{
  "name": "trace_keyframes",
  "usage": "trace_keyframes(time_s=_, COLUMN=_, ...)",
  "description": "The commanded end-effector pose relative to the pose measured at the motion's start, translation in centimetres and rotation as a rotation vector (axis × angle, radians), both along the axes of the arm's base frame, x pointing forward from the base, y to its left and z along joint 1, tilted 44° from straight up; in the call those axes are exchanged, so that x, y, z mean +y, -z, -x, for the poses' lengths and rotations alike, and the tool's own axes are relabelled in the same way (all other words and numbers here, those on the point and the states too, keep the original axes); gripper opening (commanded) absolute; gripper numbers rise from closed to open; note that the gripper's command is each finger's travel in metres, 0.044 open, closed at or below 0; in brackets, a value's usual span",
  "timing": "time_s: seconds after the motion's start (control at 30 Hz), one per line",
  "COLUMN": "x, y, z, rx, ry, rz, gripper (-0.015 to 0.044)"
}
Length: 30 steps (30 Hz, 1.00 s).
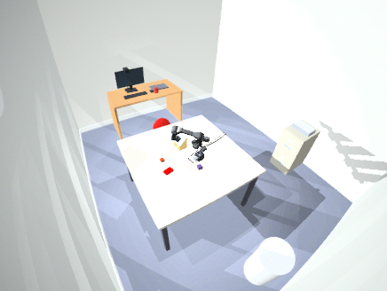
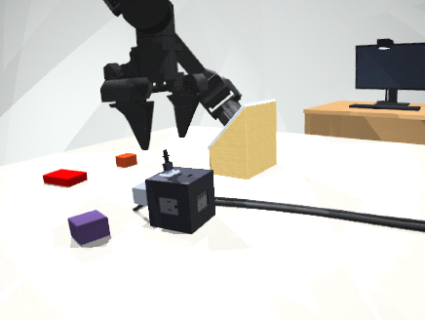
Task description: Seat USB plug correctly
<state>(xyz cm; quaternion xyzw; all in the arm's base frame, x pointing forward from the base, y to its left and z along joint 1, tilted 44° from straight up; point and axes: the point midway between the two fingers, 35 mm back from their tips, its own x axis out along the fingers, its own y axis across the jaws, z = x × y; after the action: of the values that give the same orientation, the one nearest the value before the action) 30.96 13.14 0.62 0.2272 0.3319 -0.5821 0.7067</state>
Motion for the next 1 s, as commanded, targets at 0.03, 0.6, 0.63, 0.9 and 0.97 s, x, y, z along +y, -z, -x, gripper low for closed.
trace_keyframes(time_s=0.03, x=-0.39, y=0.3, z=-0.11, rx=-0.003, ry=-0.005, rz=0.002, gripper=0.044)
trace_keyframes(time_s=0.6, x=-1.06, y=1.05, z=-0.18, rx=-0.002, ry=0.001, rz=0.0, gripper=0.0361)
trace_keyframes(time_s=0.63, x=-1.06, y=1.05, z=-0.18, rx=-0.002, ry=0.001, rz=0.0, gripper=0.0335)
trace_keyframes(time_s=0.9, x=-1.06, y=1.05, z=-0.18, rx=-0.002, ry=0.001, rz=0.0, gripper=0.0125)
trace_keyframes(time_s=0.97, x=-1.06, y=1.05, z=-0.18, rx=-0.002, ry=0.001, rz=0.0, gripper=0.0072)
